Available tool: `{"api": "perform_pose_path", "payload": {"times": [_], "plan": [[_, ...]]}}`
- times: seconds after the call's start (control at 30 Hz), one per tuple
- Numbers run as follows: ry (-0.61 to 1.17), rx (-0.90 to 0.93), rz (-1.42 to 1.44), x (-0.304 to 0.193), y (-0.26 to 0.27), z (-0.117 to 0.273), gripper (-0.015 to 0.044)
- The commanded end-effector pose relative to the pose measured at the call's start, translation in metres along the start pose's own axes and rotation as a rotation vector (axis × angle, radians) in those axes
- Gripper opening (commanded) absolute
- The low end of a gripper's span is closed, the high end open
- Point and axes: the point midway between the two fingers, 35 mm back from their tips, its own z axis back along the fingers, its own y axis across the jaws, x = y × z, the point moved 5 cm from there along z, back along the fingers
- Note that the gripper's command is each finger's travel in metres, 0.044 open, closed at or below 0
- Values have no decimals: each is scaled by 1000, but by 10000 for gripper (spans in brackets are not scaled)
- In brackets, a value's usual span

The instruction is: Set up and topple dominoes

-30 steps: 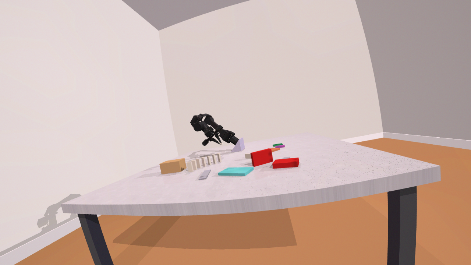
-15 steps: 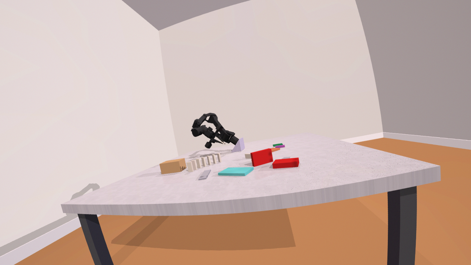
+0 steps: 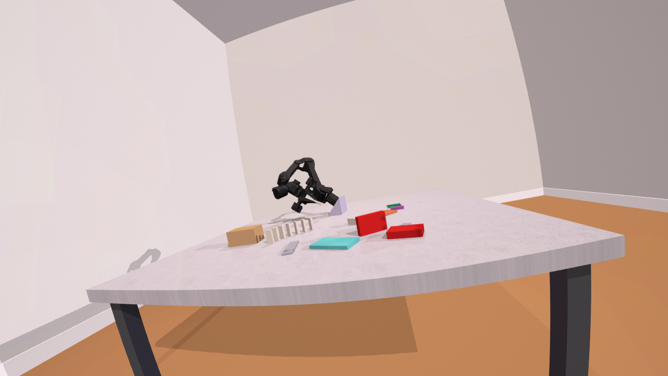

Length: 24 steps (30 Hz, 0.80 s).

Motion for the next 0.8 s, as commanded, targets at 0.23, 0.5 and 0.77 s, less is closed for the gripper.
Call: {"api": "perform_pose_path", "payload": {"times": [0.23,0.5,0.77], "plan": [[-197,-17,85,-3,-3,1,24],[-352,-69,171,-5,-5,3,24],[-492,-153,261,-7,-8,5,24]]}}
